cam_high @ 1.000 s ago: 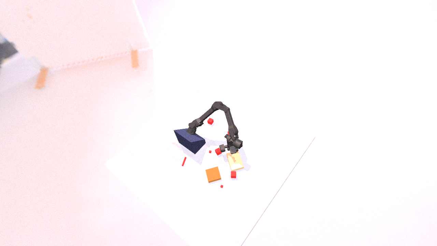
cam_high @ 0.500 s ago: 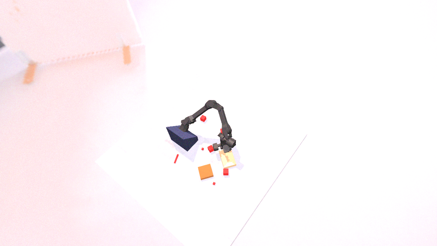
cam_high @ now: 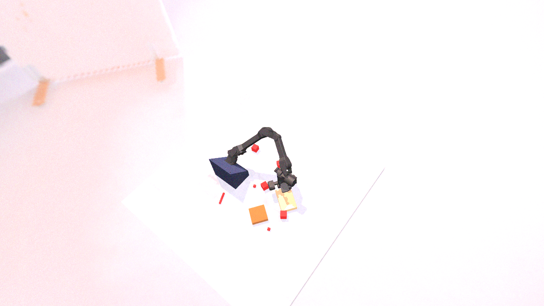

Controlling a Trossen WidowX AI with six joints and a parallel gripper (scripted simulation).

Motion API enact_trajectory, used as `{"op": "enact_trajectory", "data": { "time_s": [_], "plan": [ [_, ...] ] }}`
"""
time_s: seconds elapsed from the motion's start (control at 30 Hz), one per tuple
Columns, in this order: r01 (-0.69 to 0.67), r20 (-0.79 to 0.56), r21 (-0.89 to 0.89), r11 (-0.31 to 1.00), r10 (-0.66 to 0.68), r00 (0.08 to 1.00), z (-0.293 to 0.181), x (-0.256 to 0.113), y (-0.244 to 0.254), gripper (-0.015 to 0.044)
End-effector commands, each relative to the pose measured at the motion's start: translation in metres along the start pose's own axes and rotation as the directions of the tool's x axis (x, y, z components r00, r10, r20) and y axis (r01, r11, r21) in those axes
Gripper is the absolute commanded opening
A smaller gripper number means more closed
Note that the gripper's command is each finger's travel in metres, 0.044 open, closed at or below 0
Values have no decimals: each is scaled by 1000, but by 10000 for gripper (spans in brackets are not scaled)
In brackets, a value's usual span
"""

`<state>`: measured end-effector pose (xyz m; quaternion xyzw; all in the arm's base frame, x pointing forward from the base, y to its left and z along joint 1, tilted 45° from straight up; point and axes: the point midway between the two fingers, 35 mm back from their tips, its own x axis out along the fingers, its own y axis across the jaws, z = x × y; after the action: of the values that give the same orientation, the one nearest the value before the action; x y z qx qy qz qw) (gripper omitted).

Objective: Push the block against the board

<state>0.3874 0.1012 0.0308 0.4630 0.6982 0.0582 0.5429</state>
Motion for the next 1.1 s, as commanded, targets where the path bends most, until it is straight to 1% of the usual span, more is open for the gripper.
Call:
{"op": "enact_trajectory", "data": {
  "time_s": [0.0, 0.7, 1.07],
  "plan": [
    [3, 4, -6, 1000, -3, 1000, 7, 0, 0, 0],
    [3, 4, -6, 1000, -3, 1000, 28, 0, -2, 0],
    [3, 4, -6, 1000, -3, 1000, 14, 0, 0, 0]
  ]
}}
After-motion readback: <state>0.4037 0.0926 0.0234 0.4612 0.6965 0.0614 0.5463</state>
